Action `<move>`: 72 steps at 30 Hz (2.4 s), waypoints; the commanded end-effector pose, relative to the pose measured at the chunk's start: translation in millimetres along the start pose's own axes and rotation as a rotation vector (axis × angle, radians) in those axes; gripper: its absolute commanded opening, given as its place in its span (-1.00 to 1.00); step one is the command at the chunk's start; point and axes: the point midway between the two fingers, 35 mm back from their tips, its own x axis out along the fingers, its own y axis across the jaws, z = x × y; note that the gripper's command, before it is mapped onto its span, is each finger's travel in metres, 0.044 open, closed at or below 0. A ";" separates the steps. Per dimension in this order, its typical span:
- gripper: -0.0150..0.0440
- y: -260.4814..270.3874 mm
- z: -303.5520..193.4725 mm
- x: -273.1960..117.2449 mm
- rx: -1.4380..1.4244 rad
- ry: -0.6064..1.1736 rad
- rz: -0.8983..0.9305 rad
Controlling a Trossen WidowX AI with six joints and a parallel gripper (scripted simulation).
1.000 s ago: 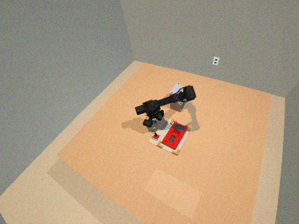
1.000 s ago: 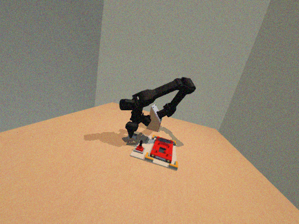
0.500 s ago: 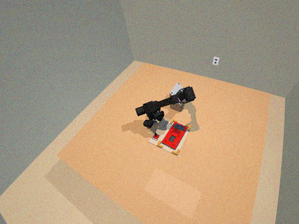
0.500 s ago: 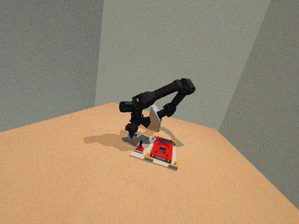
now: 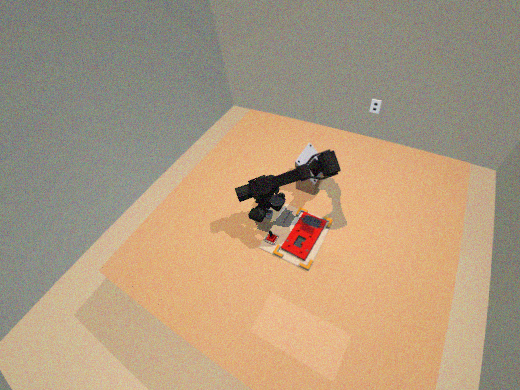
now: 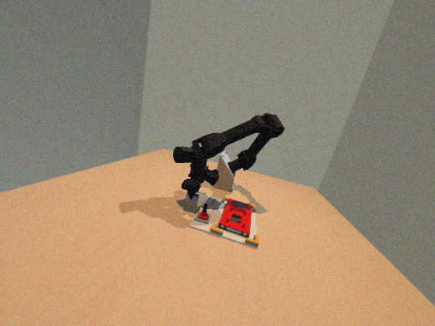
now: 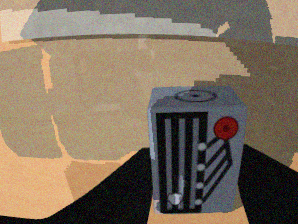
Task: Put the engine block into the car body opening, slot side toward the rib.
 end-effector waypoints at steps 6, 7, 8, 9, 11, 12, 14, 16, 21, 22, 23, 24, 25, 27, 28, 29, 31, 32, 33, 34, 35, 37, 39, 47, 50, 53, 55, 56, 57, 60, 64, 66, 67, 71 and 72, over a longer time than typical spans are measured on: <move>-0.49 -3.8 -6.2 -19.1 0.017 0.026 -0.003; -0.49 -4.2 -6.7 -22.0 0.018 0.026 -0.003; -0.49 -4.7 -7.1 -25.0 0.019 0.027 -0.004; -0.49 -5.1 -7.4 -28.0 0.019 0.027 -0.005; -0.49 -5.9 -8.1 -33.7 0.020 0.027 -0.005; -0.49 -6.2 -8.4 -36.6 0.020 0.028 -0.006; -0.49 -6.8 -9.0 -42.4 0.021 0.028 -0.007; -0.49 -7.6 -9.4 -48.2 0.019 0.026 -0.006; -0.49 -9.0 -10.0 -63.0 0.013 0.021 -0.005; -0.49 -9.2 -10.0 -66.0 0.011 0.020 -0.005; -0.49 -9.4 -10.0 -69.1 0.010 0.018 -0.005; -0.49 -9.6 -10.0 -72.1 0.009 0.017 -0.004; -0.49 -9.7 -10.0 -75.2 0.008 0.016 -0.004; -0.49 -9.8 -10.0 -81.5 0.007 0.014 -0.004; -0.49 -9.8 -9.9 -84.7 0.006 0.013 -0.004; -0.49 -9.8 -9.8 -87.9 0.005 0.012 -0.004; -0.49 -9.7 -9.6 -94.2 0.003 0.009 -0.004; -0.49 -9.6 -9.4 -97.5 0.003 0.008 -0.004; -0.49 -9.5 -9.2 -100.6 0.002 0.006 -0.003; -0.49 -9.4 -9.0 -103.8 0.000 0.005 -0.003; -0.49 -9.4 -8.6 -106.8 -0.002 0.003 -0.003; -0.49 -9.1 -7.9 -113.0 -0.006 0.000 -0.003; -0.49 -8.8 -7.1 -119.2 -0.010 -0.004 -0.003; -0.49 -15.2 1.1 -120.6 0.074 0.000 -0.003; -0.49 -20.7 7.8 -117.9 0.149 0.005 -0.003; -0.49 -25.9 14.7 -115.2 0.224 0.010 -0.004; -0.49 -29.3 19.3 -113.3 0.273 0.013 -0.004; -0.49 -31.0 21.6 -112.4 0.297 0.014 -0.005; -0.49 -32.6 24.0 -111.4 0.321 0.015 -0.005; -0.49 -37.3 31.2 -108.5 0.394 0.019 -0.007; -0.49 -43.3 41.0 -104.5 0.491 0.022 -0.010; -0.49 -46.2 46.0 -102.4 0.540 0.023 -0.011; -0.49 -47.5 48.6 -101.4 0.564 0.023 -0.012; -0.49 -52.8 58.9 -97.1 0.660 0.024 -0.014; -0.49 -54.0 61.5 -96.0 0.684 0.024 -0.015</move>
